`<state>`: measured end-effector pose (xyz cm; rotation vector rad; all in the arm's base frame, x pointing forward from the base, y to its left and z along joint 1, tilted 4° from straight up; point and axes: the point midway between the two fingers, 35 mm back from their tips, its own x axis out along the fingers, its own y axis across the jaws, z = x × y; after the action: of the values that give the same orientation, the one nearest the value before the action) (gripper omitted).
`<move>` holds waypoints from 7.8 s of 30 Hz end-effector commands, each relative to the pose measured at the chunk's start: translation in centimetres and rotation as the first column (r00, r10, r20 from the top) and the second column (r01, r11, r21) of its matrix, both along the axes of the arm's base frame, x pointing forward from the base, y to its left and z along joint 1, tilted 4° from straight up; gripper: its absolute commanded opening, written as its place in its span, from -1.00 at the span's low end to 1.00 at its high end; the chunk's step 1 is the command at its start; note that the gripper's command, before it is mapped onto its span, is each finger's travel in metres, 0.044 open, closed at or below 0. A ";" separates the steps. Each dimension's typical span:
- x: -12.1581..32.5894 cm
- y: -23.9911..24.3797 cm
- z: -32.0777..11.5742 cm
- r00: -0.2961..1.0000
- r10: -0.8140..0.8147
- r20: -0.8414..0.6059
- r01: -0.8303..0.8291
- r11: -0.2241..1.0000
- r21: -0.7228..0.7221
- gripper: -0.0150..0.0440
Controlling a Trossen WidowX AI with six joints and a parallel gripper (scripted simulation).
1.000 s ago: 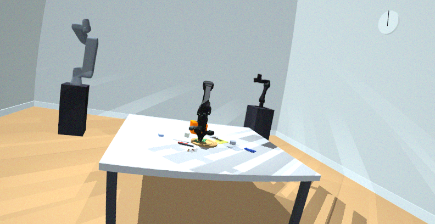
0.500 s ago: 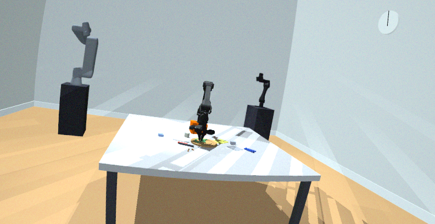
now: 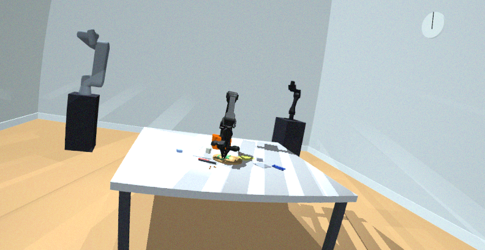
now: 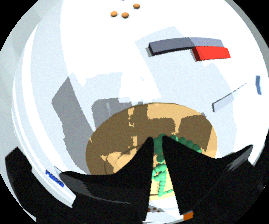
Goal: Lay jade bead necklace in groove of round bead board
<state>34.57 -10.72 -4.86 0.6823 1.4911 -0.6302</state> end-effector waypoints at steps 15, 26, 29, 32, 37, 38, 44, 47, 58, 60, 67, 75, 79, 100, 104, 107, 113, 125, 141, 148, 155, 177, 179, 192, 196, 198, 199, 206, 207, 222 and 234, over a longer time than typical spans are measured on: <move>0.0 0.0 -0.3 1.000 0.000 -0.002 0.000 1.000 0.001 -0.14; -0.1 0.0 0.0 1.000 -0.003 -0.009 0.003 1.000 0.000 0.84; -0.1 0.0 0.0 1.000 -0.002 -0.010 0.002 1.000 0.001 1.00; -0.1 0.0 0.2 1.000 -0.005 -0.013 0.005 1.000 0.000 1.00; -0.1 0.0 0.2 1.000 -0.005 -0.013 0.005 1.000 0.000 1.00; -0.1 0.0 0.2 1.000 -0.005 -0.013 0.005 1.000 0.000 1.00; -0.1 0.0 0.2 1.000 -0.005 -0.013 0.005 1.000 0.000 1.00; -0.1 0.0 0.2 1.000 -0.005 -0.013 0.005 1.000 0.000 1.00; -3.9 4.1 2.4 1.000 0.011 -0.015 -0.011 1.000 0.003 0.20; -5.1 5.1 2.8 1.000 0.015 -0.016 -0.015 1.000 0.004 0.02; -8.5 7.5 3.7 0.999 0.027 -0.018 -0.026 1.000 0.007 -0.08; -8.5 7.6 2.1 0.999 0.027 -0.018 -0.026 1.000 0.007 -0.08; -8.0 7.4 2.8 1.000 0.031 0.000 -0.031 1.000 0.000 -0.08; -8.6 7.7 -0.2 0.999 0.027 -0.017 -0.027 1.000 0.007 -0.08; -8.6 7.7 -0.3 0.999 0.027 -0.018 -0.026 1.000 0.007 -0.08; -8.6 7.7 -0.3 0.999 0.027 -0.018 -0.026 1.000 0.007 -0.08; -8.6 7.7 -0.3 0.999 0.027 -0.018 -0.026 1.000 0.007 -0.08; -8.4 7.6 -0.1 0.999 0.031 -0.011 -0.031 1.000 0.002 -0.49; -8.4 7.6 -0.1 0.999 0.031 -0.011 -0.031 1.000 0.002 -0.49; -8.4 7.6 -0.1 0.999 0.031 -0.012 -0.031 1.000 0.002 -0.49; -8.6 7.7 0.5 0.999 0.027 -0.018 -0.026 1.000 0.007 -0.49; -8.8 10.0 -0.2 0.999 0.027 -0.018 -0.026 1.000 0.009 -0.49; -8.8 10.0 -0.2 0.999 0.027 -0.018 -0.026 1.000 0.009 -0.49; -8.5 10.0 0.2 0.999 0.031 -0.006 -0.031 1.000 0.005 0.40; -8.6 10.0 0.3 1.000 0.030 -0.010 -0.030 1.000 0.006 0.75; -8.7 10.0 0.5 0.999 0.027 -0.017 -0.027 1.000 0.009 0.93; -8.6 10.0 0.3 0.999 0.030 -0.013 -0.030 1.000 0.006 1.00; -8.6 9.9 0.6 0.999 0.027 -0.018 -0.026 1.000 0.009 1.00; -8.6 9.9 0.6 0.999 0.027 -0.018 -0.026 1.000 0.009 1.00; -8.6 9.9 0.6 0.999 0.027 -0.018 -0.026 1.000 0.009 1.00; -8.6 9.9 0.6 0.999 0.027 -0.018 -0.026 1.000 0.009 1.00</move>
<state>25.93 -0.81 -4.34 0.6602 1.5171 -0.6120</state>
